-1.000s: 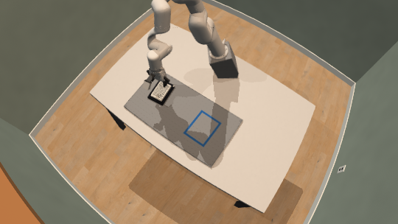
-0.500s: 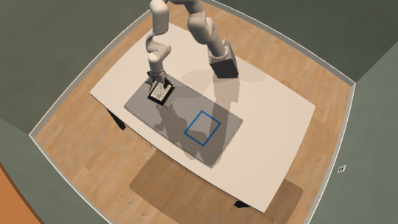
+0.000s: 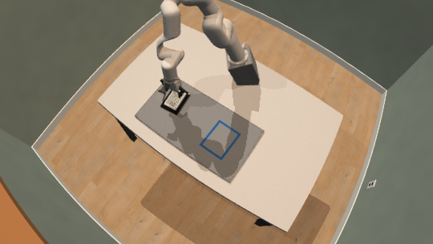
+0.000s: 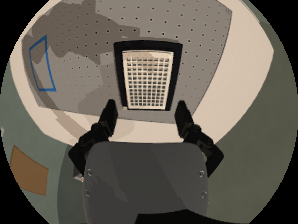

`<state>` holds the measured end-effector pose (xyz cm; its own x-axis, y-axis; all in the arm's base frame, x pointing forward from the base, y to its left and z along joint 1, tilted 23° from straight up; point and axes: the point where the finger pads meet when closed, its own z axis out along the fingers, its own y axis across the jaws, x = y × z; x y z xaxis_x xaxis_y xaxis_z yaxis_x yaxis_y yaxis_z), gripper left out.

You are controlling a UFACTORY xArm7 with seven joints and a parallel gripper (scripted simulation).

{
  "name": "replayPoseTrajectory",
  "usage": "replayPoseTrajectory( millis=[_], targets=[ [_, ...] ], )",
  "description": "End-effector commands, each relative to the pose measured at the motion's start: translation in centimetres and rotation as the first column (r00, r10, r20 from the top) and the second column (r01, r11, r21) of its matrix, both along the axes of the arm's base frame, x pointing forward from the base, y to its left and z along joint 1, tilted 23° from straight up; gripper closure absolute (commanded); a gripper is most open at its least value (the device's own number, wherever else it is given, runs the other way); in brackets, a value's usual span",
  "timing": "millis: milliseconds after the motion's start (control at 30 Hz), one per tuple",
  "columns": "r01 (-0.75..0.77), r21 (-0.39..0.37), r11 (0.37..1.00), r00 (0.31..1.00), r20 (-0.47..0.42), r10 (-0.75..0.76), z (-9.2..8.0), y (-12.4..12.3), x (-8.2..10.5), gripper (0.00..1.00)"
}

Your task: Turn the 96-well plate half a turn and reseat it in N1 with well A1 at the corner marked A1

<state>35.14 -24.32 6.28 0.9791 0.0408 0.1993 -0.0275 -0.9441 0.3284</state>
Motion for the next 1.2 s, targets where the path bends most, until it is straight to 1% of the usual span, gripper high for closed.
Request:
replayPoseTrajectory(
  millis=[0,267,333,833,1167],
  targets=[
    [0.0,-0.009,1.0,1.0,0.005,0.0,-0.7,-0.3,0.3,0.0],
    [0.0,-0.009,1.0,1.0,0.005,0.0,-1.9,-0.7,0.5,0.0],
    [0.0,-0.009,1.0,1.0,0.005,0.0,-1.9,-0.7,0.5,0.0],
    [0.0,-0.009,1.0,1.0,0.005,0.0,-4.2,-1.6,1.1,0.0],
    [0.0,-0.009,1.0,1.0,0.005,0.0,-4.3,-1.6,1.1,0.0]
  ],
)
